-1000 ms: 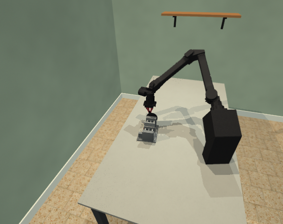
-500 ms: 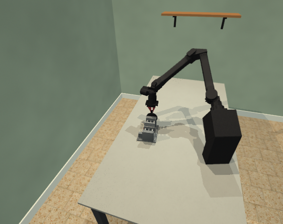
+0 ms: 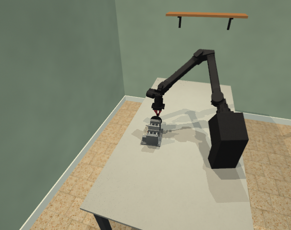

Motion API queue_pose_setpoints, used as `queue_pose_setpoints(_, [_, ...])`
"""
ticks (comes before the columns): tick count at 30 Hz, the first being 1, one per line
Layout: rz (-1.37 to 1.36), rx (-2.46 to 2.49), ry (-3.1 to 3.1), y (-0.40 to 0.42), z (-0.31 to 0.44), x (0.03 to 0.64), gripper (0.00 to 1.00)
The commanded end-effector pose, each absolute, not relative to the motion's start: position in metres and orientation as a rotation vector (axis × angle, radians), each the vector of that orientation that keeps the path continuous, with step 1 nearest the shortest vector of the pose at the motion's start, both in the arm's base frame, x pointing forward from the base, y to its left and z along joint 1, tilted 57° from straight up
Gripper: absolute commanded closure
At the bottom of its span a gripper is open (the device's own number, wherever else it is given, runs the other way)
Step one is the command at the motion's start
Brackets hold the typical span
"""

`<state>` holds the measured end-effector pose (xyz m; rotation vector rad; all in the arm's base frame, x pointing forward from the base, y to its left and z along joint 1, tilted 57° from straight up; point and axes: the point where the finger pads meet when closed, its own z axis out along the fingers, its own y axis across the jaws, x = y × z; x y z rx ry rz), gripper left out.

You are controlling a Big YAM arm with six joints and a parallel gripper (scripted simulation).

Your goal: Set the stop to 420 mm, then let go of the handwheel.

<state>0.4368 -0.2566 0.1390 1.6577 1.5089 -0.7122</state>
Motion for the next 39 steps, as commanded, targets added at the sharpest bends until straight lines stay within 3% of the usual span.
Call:
queue_pose_setpoints(1, [-0.693, 1.625, 1.519, -0.241, 0.151, 0.436, 0.94])
queue_pose_setpoints(39, [-0.715, 1.654, 1.493, -0.274, 0.133, 0.408, 0.94])
